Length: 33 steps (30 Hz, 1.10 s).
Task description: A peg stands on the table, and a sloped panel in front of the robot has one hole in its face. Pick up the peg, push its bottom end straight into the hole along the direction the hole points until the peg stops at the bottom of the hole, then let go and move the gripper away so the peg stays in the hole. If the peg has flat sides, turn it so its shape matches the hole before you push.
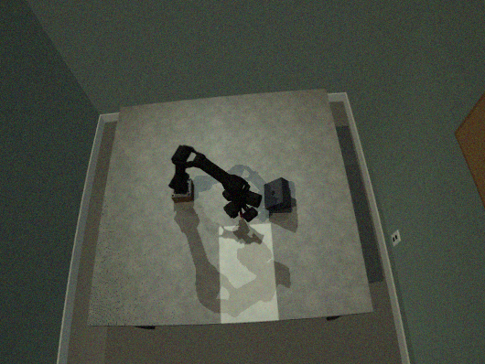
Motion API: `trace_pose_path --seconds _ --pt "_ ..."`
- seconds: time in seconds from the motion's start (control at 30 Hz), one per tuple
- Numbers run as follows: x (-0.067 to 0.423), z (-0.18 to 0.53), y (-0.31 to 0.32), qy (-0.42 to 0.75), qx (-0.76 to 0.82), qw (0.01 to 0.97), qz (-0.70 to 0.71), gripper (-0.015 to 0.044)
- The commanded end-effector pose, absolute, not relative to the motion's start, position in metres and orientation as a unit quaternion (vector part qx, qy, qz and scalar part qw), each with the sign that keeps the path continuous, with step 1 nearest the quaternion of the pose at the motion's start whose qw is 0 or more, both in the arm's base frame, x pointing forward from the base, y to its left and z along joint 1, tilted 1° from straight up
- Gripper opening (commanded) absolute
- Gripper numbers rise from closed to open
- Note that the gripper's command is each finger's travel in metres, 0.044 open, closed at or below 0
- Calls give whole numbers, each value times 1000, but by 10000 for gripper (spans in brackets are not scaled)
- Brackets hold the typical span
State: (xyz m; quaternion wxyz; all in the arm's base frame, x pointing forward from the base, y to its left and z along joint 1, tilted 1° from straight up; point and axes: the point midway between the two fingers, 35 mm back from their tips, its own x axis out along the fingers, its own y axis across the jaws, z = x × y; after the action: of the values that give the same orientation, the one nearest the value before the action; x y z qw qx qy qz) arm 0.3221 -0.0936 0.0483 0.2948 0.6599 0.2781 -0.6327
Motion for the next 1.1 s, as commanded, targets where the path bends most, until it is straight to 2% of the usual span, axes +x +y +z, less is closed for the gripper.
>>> trace_pose_path --seconds 0.0,0.6,1.07 --pt "320 39 -93 278 657 292 -637 440" --pt "319 17 -93 278 657 292 -637 440" --pt "321 21 -93 279 659 294 -634 72"
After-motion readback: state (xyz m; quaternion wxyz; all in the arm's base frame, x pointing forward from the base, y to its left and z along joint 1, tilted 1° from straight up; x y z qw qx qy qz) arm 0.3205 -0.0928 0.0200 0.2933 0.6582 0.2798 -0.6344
